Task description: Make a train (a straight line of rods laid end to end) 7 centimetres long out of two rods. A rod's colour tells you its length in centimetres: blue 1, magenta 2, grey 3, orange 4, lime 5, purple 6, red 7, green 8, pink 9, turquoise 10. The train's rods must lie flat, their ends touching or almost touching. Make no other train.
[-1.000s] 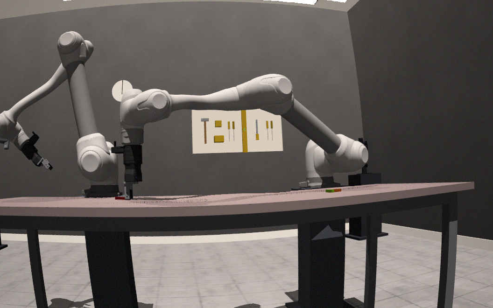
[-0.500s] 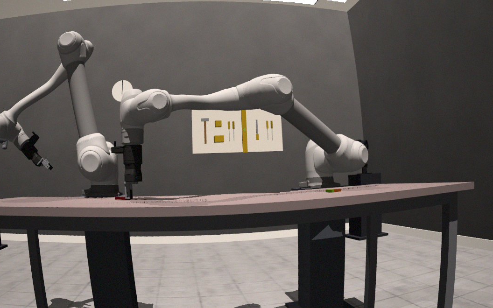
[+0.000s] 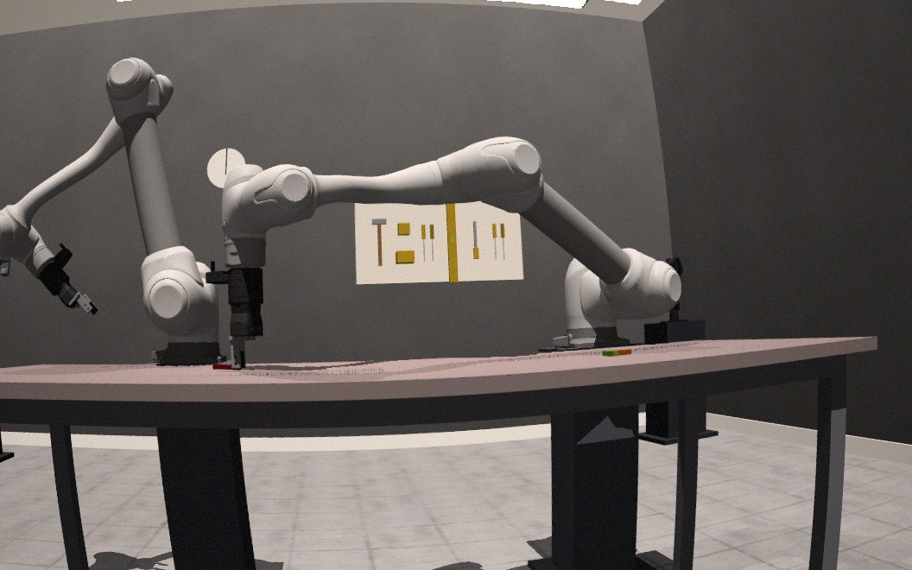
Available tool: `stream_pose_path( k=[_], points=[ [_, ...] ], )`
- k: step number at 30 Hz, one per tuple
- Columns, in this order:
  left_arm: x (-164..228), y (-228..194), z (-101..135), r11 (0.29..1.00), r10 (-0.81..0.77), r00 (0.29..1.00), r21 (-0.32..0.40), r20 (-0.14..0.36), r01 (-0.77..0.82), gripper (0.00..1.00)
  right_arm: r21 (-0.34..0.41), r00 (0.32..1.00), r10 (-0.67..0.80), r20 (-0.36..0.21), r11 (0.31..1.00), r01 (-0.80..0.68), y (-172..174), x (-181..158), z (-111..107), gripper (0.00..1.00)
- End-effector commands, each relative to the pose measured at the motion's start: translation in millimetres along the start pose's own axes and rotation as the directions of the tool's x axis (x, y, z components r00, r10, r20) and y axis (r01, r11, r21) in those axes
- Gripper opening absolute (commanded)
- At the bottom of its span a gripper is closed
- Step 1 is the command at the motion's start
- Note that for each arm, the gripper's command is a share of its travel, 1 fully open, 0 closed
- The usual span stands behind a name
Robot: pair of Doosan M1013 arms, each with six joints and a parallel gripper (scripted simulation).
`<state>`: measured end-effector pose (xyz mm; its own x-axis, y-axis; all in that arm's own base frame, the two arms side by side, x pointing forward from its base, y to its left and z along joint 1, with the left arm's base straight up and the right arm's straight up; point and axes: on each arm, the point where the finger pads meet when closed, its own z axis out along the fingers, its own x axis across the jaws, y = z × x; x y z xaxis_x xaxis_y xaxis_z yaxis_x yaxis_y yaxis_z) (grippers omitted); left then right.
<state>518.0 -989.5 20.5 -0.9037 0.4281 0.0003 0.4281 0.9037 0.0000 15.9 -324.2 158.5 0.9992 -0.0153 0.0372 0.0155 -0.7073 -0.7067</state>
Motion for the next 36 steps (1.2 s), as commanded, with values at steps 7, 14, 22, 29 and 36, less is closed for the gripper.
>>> stream_pose_path(
  k=[7,14,22,29,36],
  points=[
    [0,0,-14,1.000,0.000,1.000,0.001,0.002,0.000,0.24,-0.001,1.000,0.000,0.000,1.000,0.000,0,0,0,1.00],
    [0,0,-48,1.000,0.000,1.000,0.001,0.002,0.000,0.24,-0.001,1.000,0.000,0.000,1.000,0.000,0,0,0,1.00],
    [0,0,-97,1.000,0.000,1.000,0.001,0.002,0.000,0.24,-0.001,1.000,0.000,0.000,1.000,0.000,0,0,0,1.00],
    [0,0,-102,1.000,0.000,1.000,0.001,0.002,0.000,0.24,-0.001,1.000,0.000,0.000,1.000,0.000,0,0,0,1.00],
    [1,0,-102,1.000,0.000,1.000,0.001,0.002,0.000,0.24,-0.001,1.000,0.000,0.000,1.000,0.000,0,0,0,1.00]
  ],
)
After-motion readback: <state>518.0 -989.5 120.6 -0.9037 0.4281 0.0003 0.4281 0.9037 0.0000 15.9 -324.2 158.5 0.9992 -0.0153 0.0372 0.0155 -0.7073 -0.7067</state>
